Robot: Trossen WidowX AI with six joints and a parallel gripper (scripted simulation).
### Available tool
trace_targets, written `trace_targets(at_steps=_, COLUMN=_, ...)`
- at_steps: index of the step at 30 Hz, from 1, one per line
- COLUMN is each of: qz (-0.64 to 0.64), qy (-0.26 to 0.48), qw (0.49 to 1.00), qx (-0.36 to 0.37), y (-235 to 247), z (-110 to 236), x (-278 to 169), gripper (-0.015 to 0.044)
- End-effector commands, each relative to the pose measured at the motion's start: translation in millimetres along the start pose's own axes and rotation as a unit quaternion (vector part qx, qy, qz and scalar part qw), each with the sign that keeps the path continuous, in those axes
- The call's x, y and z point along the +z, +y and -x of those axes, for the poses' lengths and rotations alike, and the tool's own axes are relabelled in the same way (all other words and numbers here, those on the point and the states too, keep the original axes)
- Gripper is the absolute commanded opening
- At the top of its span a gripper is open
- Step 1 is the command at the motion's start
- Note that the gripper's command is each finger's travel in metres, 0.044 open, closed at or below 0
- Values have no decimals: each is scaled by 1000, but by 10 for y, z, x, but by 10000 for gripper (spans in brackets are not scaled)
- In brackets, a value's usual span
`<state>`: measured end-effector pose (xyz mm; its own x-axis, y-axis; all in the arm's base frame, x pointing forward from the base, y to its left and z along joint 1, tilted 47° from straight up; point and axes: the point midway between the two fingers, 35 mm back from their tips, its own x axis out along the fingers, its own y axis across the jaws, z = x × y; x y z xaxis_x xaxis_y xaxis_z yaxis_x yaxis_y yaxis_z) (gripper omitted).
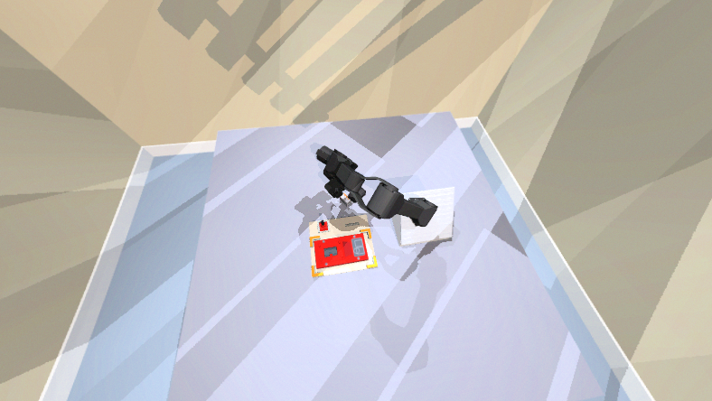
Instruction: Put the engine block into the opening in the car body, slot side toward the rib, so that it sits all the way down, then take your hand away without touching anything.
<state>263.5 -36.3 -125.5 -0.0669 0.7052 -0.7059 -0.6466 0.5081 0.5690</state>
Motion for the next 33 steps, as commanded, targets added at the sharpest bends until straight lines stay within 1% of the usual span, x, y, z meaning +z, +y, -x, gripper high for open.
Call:
trace_targets(at_steps=1, qz=-7, qy=-1, qw=1000, qx=8, y=35, z=-107, x=-37, gripper=440)
trace_targets(at_steps=5, qz=-7, qy=-2, qw=1000, qx=9, y=36, z=-246, x=-49, gripper=440)
trace_targets(at_steps=11, qz=-7, qy=-2, qw=1000, qx=9, y=36, z=-269, x=-50, gripper=440)
trace_targets(at_steps=33, qz=-7, qy=-2, qw=1000, qx=9, y=43, z=-629, x=-56, gripper=440)
